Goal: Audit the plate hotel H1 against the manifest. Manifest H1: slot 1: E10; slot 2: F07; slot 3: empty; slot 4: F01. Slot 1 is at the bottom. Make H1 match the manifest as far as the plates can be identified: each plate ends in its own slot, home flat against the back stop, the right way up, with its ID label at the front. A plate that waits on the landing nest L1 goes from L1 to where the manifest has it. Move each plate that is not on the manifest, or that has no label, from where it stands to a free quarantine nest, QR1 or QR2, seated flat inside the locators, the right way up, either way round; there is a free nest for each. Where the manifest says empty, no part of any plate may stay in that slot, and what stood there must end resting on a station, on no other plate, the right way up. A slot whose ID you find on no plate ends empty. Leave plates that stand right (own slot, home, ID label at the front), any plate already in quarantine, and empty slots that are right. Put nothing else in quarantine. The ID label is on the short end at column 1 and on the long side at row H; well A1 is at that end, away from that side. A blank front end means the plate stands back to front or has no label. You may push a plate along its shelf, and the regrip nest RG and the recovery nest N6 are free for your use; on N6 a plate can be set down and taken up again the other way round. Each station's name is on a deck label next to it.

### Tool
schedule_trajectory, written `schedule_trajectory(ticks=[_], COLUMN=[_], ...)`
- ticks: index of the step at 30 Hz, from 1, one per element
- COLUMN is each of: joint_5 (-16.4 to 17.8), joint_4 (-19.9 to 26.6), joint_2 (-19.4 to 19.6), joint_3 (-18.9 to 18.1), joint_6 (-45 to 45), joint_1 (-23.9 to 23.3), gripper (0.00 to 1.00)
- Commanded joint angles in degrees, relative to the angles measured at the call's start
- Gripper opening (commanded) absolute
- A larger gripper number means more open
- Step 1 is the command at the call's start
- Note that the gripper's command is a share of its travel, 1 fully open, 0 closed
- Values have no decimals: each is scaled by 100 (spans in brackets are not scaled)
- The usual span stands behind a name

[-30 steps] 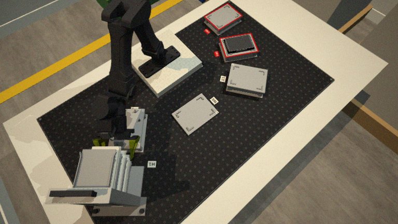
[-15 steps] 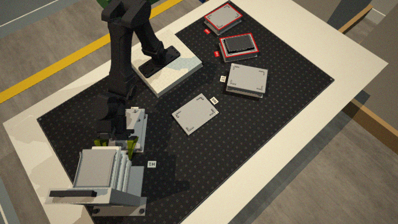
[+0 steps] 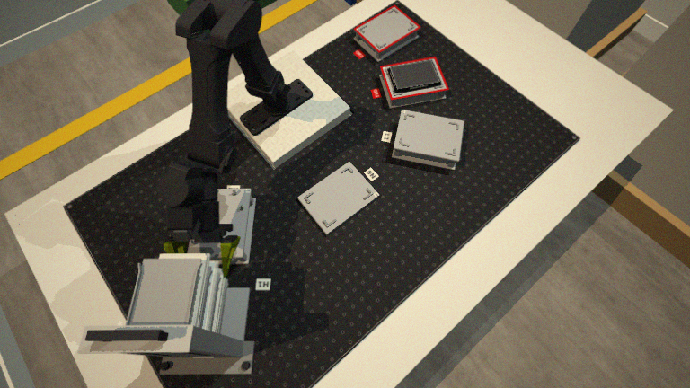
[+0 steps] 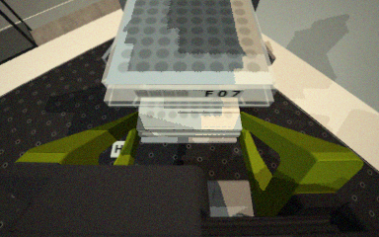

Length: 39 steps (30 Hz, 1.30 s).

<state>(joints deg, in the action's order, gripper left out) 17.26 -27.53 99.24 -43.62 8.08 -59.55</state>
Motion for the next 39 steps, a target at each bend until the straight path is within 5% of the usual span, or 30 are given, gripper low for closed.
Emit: schedule_trajectory(ticks=[1, 39], joint_5=[2, 277], joint_4=[26, -57], joint_2=[-58, -884], joint_3=[-8, 960], joint_6=[0, 160], joint_1=[-7, -320], gripper=[86, 86])
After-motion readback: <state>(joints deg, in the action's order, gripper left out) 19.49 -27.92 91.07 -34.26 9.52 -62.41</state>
